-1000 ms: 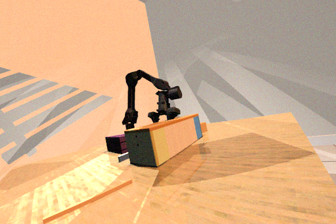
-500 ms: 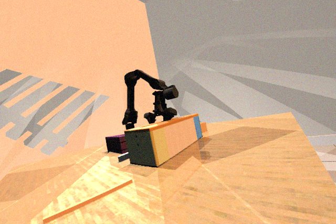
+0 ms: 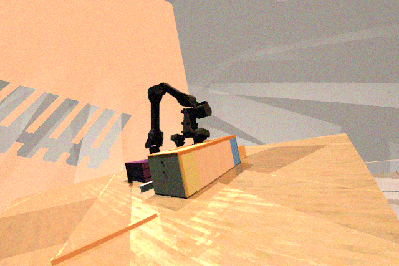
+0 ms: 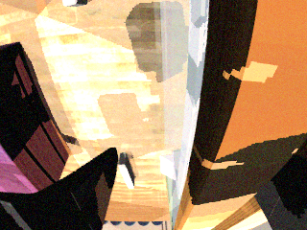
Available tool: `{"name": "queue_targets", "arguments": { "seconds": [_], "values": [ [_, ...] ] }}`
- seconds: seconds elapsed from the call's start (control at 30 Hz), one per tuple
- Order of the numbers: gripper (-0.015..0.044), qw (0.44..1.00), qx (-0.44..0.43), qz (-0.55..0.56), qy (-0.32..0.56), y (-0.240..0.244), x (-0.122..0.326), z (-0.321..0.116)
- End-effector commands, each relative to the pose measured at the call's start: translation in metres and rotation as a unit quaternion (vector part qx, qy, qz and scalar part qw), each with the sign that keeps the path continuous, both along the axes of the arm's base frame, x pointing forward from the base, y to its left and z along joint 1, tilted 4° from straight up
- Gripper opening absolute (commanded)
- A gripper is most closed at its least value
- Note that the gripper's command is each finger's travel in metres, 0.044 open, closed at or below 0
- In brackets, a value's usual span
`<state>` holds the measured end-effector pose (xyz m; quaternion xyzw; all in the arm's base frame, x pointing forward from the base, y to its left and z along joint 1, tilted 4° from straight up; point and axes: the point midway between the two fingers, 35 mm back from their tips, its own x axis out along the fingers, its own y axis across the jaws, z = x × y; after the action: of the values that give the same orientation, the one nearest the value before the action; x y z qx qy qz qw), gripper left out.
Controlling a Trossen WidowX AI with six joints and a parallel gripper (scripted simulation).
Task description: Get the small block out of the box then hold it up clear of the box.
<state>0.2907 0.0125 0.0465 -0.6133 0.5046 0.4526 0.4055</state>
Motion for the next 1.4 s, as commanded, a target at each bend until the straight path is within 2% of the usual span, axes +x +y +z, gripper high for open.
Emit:
{"name": "queue_targets", "arguments": {
  "seconds": [0.0,0.93,1.37],
  "values": [
    [0.04,1.0,0.0,-0.003,0.001,0.0,-0.001,0.0],
    [0.04,1.0,-0.002,-0.003,0.001,-0.028,0.003,-0.002],
    [0.04,1.0,-0.001,-0.003,0.001,-0.018,0.002,-0.001]
  ]
}}
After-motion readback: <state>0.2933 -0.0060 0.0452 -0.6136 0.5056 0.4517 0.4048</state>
